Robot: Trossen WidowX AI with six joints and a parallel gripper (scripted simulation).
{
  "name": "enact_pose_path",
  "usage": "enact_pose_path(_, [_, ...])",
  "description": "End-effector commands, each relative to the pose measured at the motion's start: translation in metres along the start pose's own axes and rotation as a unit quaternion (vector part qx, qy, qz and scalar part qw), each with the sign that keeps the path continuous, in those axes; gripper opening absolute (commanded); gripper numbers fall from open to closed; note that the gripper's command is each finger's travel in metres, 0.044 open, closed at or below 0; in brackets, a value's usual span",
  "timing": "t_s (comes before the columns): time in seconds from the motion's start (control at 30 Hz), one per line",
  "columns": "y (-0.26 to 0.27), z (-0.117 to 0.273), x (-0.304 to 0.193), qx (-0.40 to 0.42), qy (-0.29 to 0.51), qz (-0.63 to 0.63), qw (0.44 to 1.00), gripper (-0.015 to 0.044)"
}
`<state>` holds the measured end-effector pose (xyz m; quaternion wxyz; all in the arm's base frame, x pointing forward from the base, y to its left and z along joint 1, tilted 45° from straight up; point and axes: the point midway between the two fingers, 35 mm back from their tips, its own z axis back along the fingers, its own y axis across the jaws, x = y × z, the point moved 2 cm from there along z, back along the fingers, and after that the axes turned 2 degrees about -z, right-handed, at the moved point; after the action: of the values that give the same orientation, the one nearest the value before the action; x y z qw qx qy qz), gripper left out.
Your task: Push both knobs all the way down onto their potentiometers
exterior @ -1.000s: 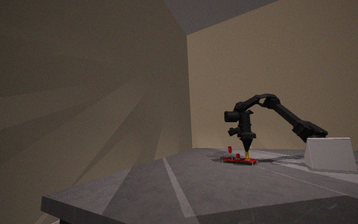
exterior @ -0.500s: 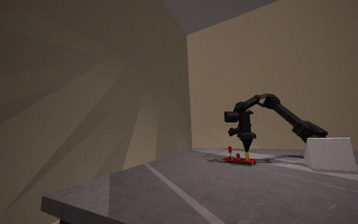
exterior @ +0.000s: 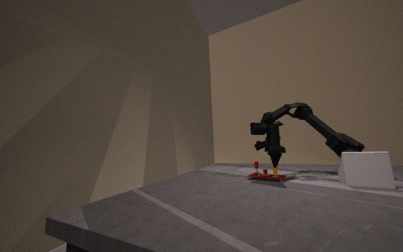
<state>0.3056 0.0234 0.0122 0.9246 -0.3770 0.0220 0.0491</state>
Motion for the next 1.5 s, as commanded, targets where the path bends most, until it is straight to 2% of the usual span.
enact_pose_path(0.0, [-0.003,-0.015,0.003,-0.004,0.010,-0.011,1.000,0.0000])
enact_pose_path(1.17, [-0.003,-0.017,0.003,-0.004,0.010,-0.011,1.000,0.0000])
enact_pose_path(1.47, [-0.003,-0.007,0.004,-0.004,0.010,-0.011,1.000,0.0000])
